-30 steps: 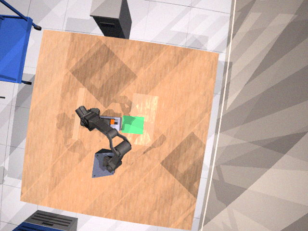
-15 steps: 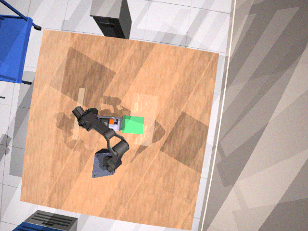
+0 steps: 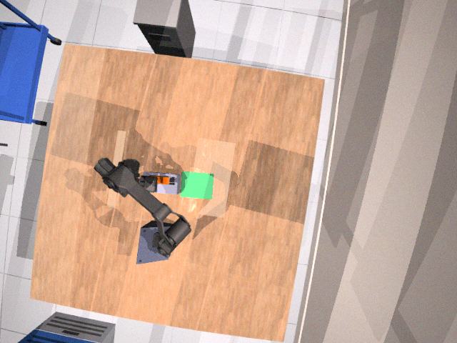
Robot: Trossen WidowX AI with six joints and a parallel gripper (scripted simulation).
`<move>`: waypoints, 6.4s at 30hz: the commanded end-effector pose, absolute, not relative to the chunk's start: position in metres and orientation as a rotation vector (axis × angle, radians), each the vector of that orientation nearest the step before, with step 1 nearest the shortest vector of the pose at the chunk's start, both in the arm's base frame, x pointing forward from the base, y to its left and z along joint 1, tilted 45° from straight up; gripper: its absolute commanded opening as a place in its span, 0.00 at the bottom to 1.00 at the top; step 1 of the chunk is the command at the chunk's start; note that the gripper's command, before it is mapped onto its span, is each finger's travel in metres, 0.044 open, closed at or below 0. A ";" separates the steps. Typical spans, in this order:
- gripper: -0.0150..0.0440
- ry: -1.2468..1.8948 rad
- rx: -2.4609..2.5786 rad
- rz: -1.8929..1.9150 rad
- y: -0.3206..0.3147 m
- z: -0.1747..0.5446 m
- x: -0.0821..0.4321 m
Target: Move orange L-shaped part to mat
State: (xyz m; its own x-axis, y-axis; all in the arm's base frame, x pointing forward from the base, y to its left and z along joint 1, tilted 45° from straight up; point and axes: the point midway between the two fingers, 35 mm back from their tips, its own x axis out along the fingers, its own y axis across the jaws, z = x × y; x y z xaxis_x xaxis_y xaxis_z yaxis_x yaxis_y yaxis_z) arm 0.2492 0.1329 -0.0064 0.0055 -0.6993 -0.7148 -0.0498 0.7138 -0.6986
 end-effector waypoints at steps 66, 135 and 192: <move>0.73 0.652 0.584 -1.461 0.064 0.031 0.263; 0.25 0.651 0.587 -1.463 0.037 0.004 0.264; 0.25 0.654 0.584 -1.461 0.090 0.059 0.263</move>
